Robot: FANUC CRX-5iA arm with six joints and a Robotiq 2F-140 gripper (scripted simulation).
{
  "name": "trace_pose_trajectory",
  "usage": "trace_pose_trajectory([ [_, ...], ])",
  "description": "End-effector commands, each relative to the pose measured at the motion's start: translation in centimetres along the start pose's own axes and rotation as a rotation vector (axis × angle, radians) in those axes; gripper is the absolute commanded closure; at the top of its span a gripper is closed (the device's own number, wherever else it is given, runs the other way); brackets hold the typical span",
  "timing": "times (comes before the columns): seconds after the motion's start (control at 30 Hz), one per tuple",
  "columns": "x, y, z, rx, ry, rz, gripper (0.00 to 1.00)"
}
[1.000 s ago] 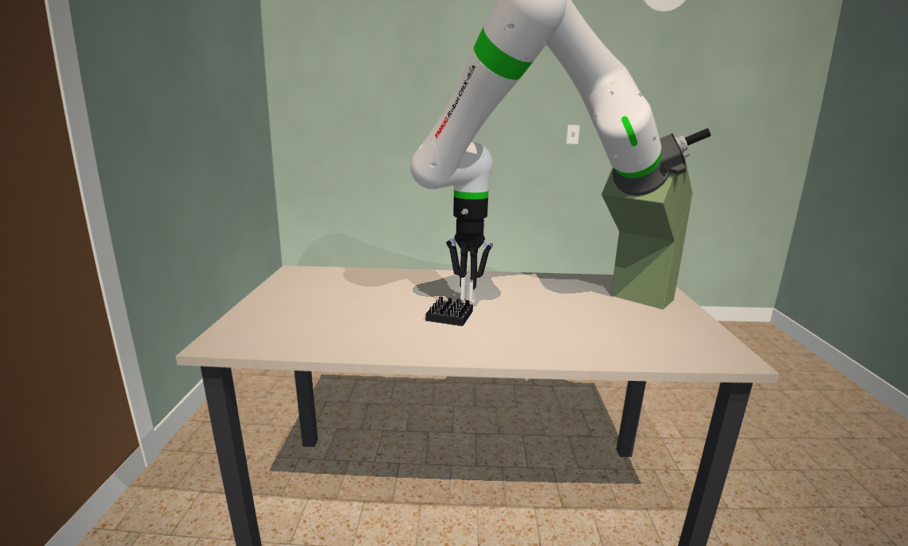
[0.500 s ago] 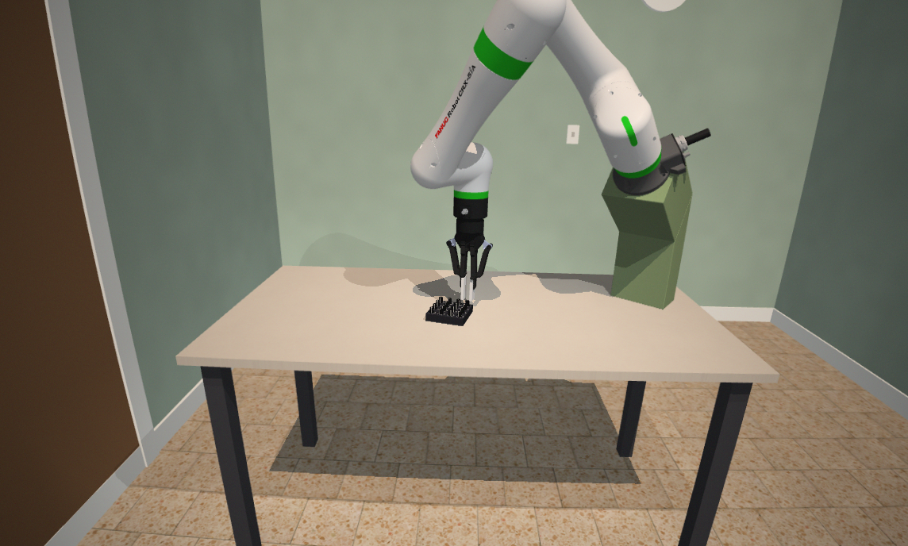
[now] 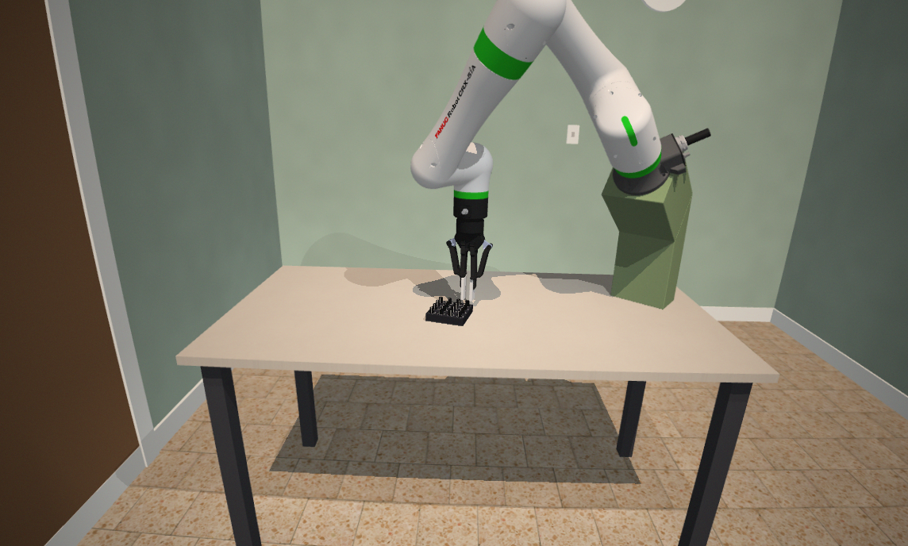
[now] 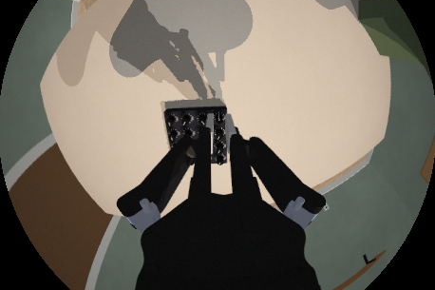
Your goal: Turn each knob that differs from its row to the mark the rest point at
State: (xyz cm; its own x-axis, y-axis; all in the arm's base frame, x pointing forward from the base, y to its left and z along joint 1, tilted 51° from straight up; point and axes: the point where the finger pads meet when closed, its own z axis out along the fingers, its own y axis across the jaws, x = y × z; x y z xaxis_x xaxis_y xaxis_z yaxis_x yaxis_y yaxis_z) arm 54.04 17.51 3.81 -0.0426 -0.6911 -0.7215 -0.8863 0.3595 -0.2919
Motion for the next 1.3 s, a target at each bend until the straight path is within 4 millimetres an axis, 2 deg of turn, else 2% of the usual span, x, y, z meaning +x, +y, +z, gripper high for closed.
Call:
trace_pose_trajectory([
  [0.0, 0.0, 0.0, 0.0, 0.0, 0.0, 0.0, 0.88],
  [0.77, 0.0, 0.0, 1.3, 0.0, 0.0, 0.0, 0.88],
  [1.27, 0.0, 0.0, 1.4, 0.0, 0.0, 0.0, 0.88],
])
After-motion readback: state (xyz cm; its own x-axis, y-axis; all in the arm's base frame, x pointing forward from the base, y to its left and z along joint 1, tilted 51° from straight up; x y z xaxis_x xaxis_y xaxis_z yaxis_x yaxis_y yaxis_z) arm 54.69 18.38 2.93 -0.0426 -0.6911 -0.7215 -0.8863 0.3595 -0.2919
